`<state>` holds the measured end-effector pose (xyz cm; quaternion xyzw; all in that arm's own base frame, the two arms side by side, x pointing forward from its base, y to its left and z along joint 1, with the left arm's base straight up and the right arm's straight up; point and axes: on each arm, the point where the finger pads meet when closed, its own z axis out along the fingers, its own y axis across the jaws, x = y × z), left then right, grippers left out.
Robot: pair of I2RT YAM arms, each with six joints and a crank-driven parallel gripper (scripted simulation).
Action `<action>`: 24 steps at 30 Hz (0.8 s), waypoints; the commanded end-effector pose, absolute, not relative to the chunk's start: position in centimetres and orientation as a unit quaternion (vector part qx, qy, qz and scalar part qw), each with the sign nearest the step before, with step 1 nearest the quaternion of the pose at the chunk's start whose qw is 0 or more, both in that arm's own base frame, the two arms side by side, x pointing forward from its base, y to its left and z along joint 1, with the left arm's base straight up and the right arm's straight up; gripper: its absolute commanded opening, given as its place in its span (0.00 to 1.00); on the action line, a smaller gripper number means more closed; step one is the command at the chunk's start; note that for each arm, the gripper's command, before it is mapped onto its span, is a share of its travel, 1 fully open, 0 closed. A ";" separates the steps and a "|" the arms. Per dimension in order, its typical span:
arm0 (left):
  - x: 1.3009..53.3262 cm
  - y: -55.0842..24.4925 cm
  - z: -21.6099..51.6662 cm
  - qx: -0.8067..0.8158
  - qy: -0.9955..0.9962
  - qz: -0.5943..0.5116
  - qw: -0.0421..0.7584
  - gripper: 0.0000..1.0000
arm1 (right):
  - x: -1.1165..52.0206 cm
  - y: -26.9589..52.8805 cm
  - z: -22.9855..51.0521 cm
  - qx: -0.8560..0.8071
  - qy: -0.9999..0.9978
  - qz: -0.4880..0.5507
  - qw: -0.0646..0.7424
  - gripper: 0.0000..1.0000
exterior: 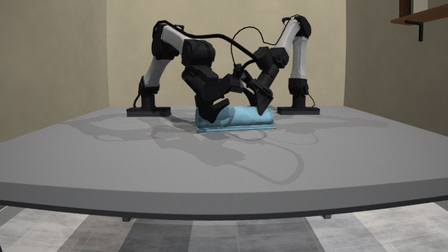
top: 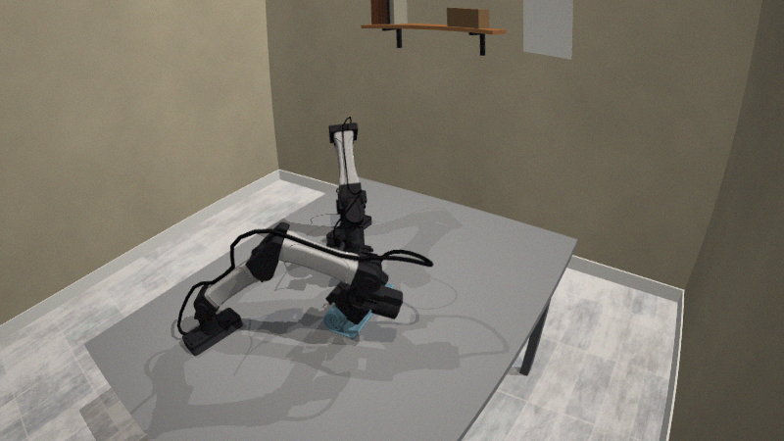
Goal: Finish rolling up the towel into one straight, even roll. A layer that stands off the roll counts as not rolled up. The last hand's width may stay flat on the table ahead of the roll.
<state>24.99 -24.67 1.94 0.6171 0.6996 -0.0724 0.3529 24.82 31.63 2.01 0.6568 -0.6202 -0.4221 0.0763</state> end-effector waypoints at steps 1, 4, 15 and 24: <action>25.5 -25.6 2.7 0.616 0.693 -0.078 0.366 0.51 | 24.8 31.6 2.1 0.659 -0.606 -0.431 0.110 0.72; 25.5 -25.6 2.7 0.616 0.693 -0.078 0.366 0.51 | 24.8 31.6 2.4 0.659 -0.606 -0.431 0.110 0.80; 25.5 -25.6 2.7 0.612 0.702 -0.098 0.351 0.51 | 26.5 30.8 3.9 0.659 -0.606 -0.431 0.110 0.85; 25.5 -25.6 2.9 0.594 0.730 -0.166 0.296 0.51 | 29.6 29.1 6.5 0.659 -0.606 -0.431 0.110 0.85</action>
